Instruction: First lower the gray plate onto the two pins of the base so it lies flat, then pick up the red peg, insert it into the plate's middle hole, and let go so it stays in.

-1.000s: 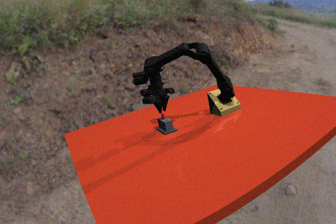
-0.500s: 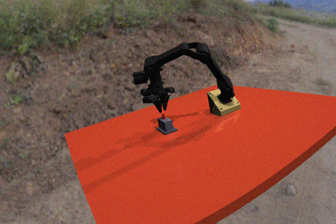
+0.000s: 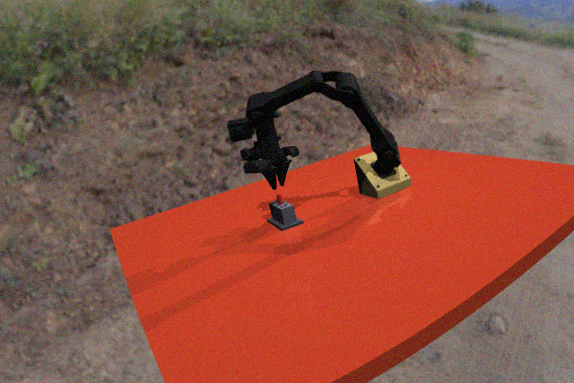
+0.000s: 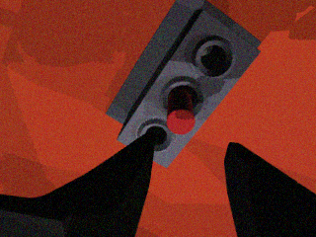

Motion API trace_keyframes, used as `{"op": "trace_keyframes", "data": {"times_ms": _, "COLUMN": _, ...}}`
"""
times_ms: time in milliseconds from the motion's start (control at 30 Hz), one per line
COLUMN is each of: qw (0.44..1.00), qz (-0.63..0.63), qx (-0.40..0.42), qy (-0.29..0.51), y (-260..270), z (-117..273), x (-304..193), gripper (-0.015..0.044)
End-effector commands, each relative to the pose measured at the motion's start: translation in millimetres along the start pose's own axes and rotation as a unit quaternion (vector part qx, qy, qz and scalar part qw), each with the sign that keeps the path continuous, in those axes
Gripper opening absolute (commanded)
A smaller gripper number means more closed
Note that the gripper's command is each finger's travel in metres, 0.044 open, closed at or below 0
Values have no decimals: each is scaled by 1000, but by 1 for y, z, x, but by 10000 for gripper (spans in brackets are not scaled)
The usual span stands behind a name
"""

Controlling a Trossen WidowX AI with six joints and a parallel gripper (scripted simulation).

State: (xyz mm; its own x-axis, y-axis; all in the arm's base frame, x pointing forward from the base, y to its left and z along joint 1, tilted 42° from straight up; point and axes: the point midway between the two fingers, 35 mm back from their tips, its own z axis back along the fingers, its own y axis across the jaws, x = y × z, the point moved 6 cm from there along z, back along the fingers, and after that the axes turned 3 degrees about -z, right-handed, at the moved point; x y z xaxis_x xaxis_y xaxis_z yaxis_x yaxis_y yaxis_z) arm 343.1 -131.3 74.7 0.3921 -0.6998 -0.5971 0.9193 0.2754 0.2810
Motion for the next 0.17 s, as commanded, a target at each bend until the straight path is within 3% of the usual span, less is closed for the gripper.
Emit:
{"op": "trace_keyframes", "data": {"times_ms": 0, "qw": 1000, "qz": 3, "qx": -1, "qy": -3, "y": 0, "z": 4, "x": 0, "gripper": 150}}
{"op": "trace_keyframes", "data": {"times_ms": 133, "qw": 1000, "qz": 3, "qx": -1, "qy": -3, "y": 0, "z": 6, "x": -1, "gripper": 150}}
